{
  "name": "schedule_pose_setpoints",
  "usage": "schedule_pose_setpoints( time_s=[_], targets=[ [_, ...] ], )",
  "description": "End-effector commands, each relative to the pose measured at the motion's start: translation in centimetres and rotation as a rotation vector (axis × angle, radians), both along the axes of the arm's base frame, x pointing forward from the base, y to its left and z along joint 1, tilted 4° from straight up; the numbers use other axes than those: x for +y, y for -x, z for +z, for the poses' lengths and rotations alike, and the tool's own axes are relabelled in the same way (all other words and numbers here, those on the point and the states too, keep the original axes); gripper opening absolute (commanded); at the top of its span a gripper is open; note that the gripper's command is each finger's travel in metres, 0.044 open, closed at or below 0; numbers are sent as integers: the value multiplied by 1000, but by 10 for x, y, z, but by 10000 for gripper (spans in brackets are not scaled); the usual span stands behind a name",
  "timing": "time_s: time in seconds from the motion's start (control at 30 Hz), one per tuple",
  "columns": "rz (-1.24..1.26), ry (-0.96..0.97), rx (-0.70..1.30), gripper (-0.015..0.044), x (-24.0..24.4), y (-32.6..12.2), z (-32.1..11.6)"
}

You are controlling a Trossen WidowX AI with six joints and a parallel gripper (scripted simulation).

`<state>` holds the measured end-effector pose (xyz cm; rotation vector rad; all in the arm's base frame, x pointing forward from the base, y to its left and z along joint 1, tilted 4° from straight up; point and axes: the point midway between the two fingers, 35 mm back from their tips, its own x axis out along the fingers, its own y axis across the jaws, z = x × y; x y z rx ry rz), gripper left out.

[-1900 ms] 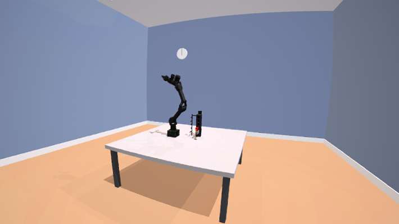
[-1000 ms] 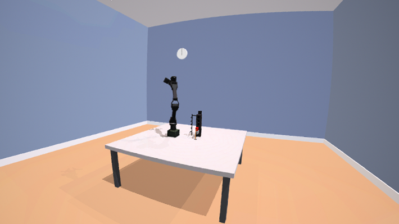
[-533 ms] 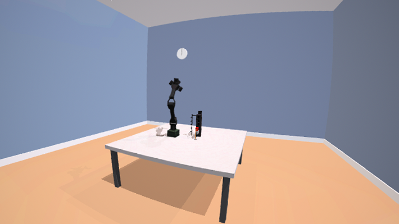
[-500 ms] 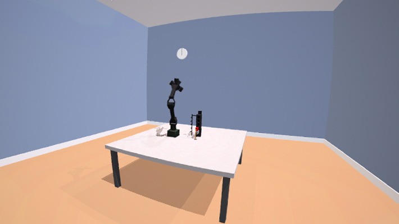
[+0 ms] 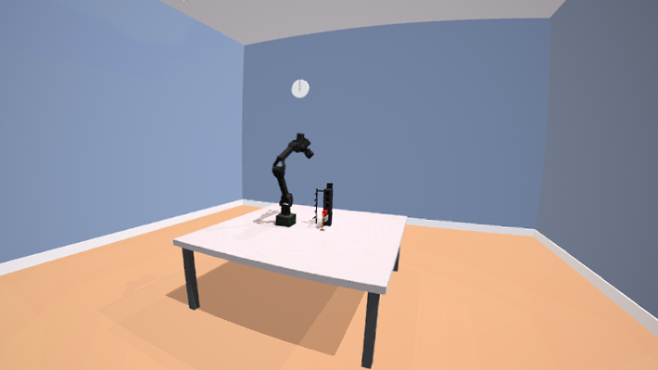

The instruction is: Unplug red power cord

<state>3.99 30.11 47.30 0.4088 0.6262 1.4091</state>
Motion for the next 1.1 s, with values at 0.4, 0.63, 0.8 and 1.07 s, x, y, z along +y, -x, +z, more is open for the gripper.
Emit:
schedule_pose_setpoints(
  time_s=[0.4,0.63,0.8,1.07],
  targets=[
    [-477,171,141,160,-9,-146,-67],
    [-677,223,215,160,-37,-205,-94],
    [-820,269,266,160,-68,-242,-116],
    [-1069,364,352,160,-140,-296,-158]
  ],
)
